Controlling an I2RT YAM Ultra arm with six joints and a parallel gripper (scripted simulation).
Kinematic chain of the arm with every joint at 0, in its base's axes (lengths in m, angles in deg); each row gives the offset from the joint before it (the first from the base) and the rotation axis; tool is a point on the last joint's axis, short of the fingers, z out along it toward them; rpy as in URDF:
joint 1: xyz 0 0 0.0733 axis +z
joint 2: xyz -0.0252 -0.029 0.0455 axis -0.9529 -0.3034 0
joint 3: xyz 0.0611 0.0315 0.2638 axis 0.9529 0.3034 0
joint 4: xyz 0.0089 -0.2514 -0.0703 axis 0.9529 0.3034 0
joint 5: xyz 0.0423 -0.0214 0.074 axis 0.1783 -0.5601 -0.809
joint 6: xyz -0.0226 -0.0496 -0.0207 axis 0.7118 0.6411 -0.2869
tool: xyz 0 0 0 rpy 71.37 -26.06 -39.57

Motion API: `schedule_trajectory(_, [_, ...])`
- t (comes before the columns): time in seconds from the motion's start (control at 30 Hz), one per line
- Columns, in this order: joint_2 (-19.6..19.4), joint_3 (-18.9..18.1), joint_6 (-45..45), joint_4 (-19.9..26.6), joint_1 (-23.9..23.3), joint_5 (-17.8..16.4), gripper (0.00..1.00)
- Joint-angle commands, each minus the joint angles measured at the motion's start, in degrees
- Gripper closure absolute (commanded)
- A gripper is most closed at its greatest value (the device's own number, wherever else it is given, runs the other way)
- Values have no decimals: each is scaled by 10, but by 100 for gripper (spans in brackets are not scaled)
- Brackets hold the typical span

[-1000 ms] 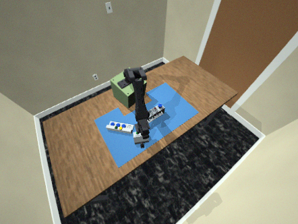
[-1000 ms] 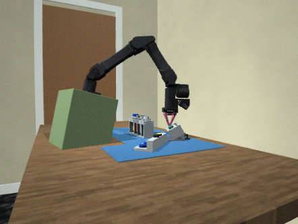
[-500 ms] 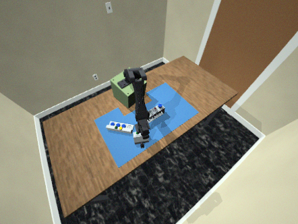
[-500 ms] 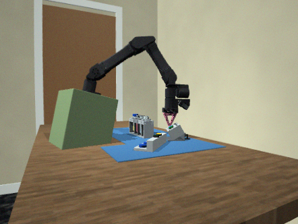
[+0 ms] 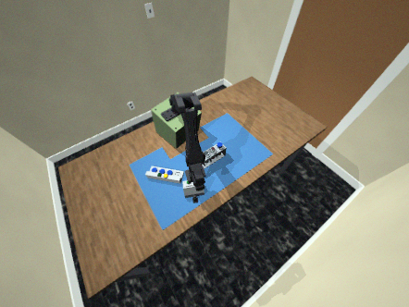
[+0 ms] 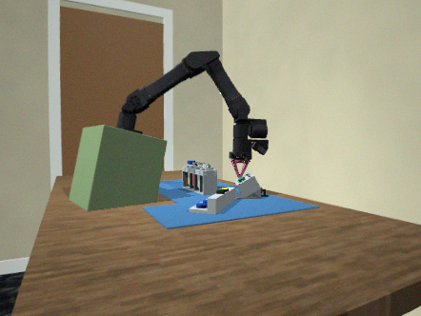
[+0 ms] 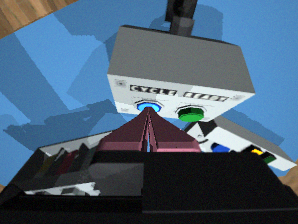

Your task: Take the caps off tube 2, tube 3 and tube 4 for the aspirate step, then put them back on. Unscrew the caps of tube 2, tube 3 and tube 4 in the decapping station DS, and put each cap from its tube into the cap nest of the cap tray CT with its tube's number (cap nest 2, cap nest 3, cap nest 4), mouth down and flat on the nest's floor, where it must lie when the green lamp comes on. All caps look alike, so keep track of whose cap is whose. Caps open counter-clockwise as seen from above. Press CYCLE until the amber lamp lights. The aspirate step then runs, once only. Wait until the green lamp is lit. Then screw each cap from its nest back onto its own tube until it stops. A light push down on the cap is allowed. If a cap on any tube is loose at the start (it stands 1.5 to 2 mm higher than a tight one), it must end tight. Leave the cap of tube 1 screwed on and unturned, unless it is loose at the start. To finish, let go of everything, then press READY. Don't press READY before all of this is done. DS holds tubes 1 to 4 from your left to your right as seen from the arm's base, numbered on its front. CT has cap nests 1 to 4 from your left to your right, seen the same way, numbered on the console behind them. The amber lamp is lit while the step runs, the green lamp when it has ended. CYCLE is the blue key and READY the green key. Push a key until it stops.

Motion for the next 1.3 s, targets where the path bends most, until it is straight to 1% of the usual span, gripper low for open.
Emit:
schedule_trajectory(0.0, [4, -3, 0, -11, 0, 0, 100])
schedule_trajectory(0.77, [4, -3, 0, -11, 0, 0, 100])
schedule_trajectory(0.87, [8, -3, 0, -7, -1, 0, 100])
schedule_trajectory(1.2, [53, -1, 4, 36, -5, -1, 100])
schedule_trajectory(1.27, [56, -2, 5, 40, -5, -1, 100])
